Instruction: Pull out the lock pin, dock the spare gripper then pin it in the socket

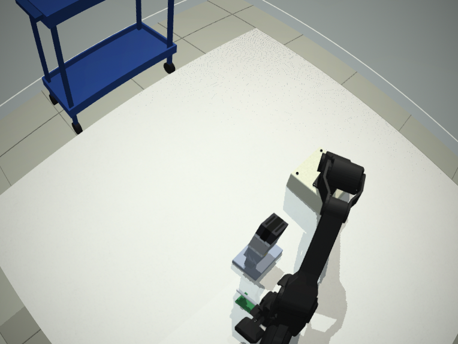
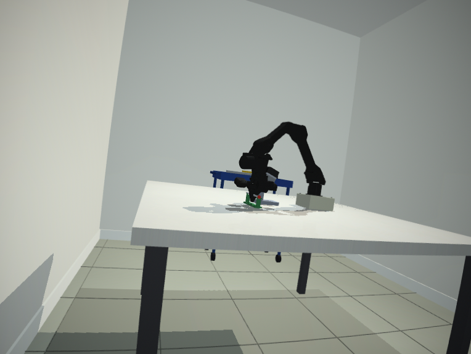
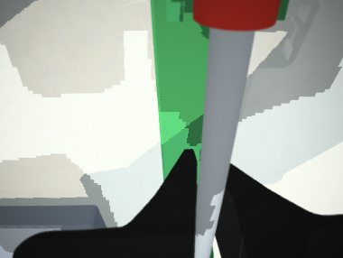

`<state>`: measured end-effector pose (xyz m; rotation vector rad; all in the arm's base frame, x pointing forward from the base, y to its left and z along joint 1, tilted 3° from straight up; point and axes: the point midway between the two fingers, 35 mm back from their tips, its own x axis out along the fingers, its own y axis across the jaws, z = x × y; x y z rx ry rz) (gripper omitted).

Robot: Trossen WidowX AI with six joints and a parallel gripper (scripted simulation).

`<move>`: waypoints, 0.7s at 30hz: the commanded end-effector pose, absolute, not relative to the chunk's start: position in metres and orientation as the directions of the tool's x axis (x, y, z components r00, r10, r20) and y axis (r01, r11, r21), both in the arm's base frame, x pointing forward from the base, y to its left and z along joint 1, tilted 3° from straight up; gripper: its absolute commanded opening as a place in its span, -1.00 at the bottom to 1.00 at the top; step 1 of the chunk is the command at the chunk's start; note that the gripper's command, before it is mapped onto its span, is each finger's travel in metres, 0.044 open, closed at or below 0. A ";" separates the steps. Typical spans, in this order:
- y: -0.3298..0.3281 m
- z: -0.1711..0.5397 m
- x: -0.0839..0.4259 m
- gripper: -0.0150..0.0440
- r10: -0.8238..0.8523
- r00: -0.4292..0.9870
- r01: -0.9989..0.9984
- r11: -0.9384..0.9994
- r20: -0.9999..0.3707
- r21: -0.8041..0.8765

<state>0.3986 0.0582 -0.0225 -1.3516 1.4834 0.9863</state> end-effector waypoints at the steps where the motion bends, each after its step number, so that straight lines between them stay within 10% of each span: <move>1: 0.060 -0.010 0.400 -0.49 -0.296 -0.024 -0.996 0.092 -0.955 -0.003; 21: 0.061 0.037 0.400 -0.49 -0.300 -0.019 -0.996 0.089 -0.954 -0.008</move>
